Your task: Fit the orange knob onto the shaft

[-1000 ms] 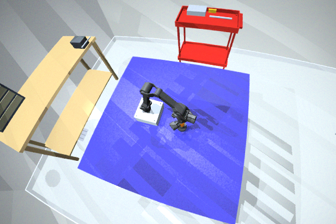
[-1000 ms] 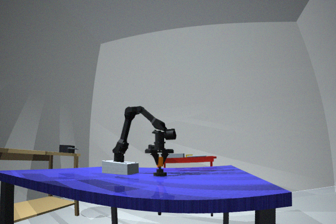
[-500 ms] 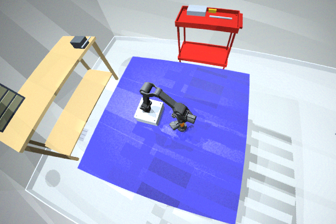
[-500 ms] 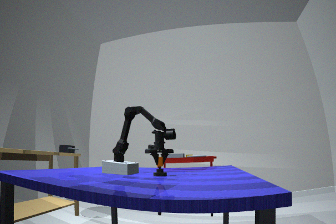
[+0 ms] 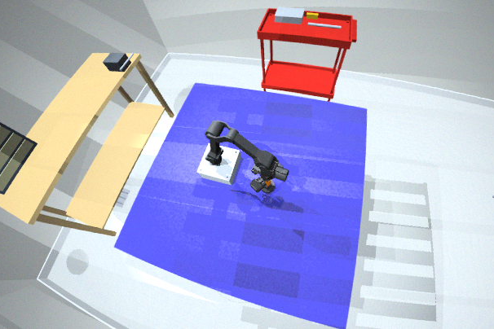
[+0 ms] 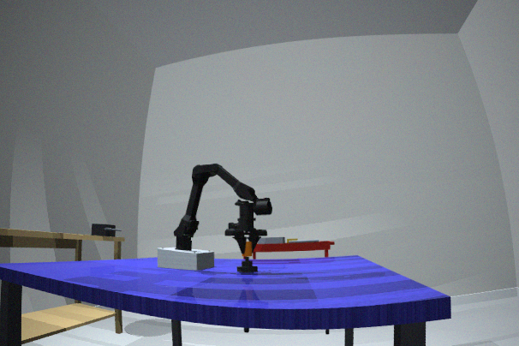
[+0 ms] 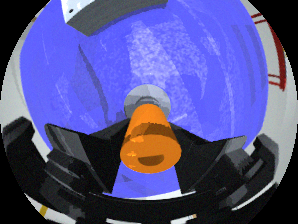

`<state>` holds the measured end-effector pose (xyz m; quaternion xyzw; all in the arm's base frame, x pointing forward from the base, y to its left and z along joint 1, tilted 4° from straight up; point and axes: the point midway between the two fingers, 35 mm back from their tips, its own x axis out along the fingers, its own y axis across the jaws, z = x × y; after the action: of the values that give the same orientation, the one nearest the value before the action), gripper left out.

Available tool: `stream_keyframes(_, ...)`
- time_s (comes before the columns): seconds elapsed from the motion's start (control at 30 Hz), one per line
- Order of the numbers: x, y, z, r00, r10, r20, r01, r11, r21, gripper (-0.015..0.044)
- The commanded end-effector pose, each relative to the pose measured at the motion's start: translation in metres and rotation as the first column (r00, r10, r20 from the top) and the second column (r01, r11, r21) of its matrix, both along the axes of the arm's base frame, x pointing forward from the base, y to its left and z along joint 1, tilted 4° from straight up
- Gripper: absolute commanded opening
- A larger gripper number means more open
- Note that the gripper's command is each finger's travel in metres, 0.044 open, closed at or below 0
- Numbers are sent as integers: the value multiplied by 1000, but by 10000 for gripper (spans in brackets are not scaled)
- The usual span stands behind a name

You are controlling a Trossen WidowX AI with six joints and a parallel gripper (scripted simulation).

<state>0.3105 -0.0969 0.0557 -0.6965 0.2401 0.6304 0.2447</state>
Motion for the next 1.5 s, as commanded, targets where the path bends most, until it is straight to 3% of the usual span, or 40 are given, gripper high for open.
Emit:
stream_keyframes(0.0, 1, 0, -1, 995, 99, -3, -99, 995, -7, 0)
stream_keyframes(0.97, 1, 0, 1, 997, 74, -3, -74, 997, -5, 0)
stream_keyframes(1.1, 1, 0, 1, 997, -81, 1, 81, 997, 9, 0)
stream_keyframes(1.23, 0, 0, -1, 939, -345, 2, 345, 938, 34, 0)
stream_keyframes(1.47, -1, -1, -4, 668, -744, -12, 743, 665, 76, 0)
